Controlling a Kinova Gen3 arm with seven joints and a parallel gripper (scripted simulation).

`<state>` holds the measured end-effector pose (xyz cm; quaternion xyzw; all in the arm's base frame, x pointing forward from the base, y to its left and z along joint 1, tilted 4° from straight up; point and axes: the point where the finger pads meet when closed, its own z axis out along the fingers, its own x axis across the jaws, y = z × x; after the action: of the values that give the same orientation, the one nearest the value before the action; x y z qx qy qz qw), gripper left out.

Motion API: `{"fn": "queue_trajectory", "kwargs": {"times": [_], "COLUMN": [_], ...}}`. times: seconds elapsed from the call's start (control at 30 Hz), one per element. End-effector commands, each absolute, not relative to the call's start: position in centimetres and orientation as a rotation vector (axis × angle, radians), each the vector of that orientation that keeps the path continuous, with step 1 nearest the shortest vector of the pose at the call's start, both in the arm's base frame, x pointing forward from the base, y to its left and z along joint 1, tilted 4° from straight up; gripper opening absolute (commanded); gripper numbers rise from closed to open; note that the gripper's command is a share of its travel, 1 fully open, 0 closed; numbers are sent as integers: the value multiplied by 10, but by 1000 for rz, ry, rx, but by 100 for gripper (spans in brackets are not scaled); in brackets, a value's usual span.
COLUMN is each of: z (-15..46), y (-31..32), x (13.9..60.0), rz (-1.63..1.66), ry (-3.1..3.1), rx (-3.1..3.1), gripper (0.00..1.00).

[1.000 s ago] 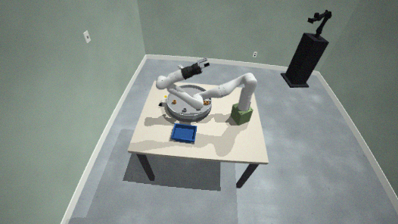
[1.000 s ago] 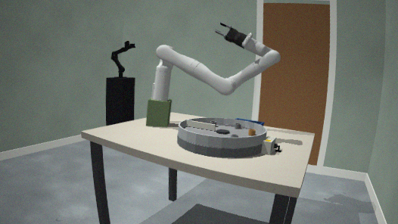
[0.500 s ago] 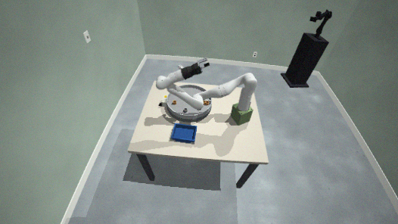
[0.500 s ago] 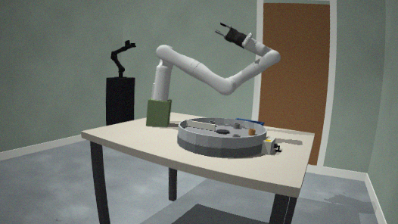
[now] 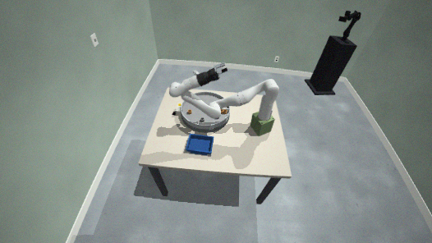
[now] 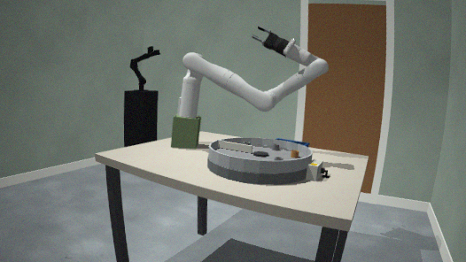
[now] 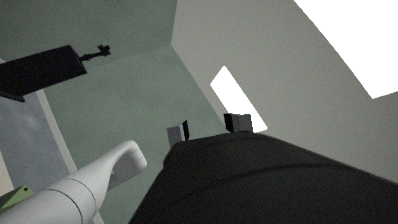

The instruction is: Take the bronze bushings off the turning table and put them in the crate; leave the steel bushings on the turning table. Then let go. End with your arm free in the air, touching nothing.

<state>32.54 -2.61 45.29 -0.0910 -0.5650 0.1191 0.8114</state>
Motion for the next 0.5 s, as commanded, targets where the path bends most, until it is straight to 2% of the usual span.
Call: {"fn": "queue_trajectory", "kwargs": {"times": [0.0,0.47], "z": [443,428], "y": [-26,-26], "x": [321,316], "rz": [246,232], "ry": [-1306,-1451], "rx": [-218,-254], "gripper": [100,100]}}
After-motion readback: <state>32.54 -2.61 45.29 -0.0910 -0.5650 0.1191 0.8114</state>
